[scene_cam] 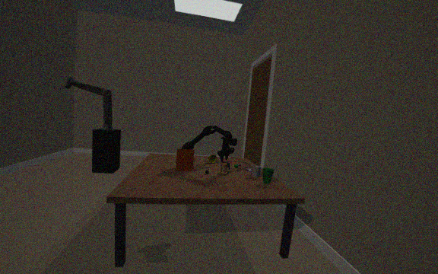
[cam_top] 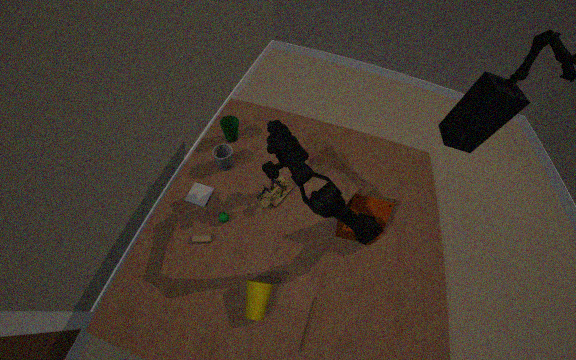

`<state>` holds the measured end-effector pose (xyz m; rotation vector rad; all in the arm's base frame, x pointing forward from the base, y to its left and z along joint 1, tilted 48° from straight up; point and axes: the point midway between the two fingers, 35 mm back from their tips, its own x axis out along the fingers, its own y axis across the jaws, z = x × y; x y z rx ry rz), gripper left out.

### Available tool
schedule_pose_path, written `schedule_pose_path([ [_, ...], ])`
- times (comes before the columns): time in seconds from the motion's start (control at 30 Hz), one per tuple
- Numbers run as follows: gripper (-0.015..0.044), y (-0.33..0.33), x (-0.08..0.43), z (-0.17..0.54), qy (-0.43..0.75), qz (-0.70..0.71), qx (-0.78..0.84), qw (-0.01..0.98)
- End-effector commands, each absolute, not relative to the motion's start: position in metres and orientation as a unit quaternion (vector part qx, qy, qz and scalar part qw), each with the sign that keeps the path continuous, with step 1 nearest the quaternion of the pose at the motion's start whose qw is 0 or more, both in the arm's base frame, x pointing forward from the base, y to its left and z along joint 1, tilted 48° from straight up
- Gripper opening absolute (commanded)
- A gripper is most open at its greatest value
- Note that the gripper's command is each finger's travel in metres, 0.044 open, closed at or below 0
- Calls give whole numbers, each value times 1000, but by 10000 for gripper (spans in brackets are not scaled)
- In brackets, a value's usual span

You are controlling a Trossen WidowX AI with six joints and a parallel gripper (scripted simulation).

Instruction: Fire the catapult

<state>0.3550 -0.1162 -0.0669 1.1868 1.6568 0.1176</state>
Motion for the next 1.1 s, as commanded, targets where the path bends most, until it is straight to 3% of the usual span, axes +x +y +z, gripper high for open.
schedule_pose_path([
  [0.0, 440, -117, 354, -66, 695, -9, 535, 479],
  [1.07, 440, -119, 353, -63, 602, -349, 702, 152],
])
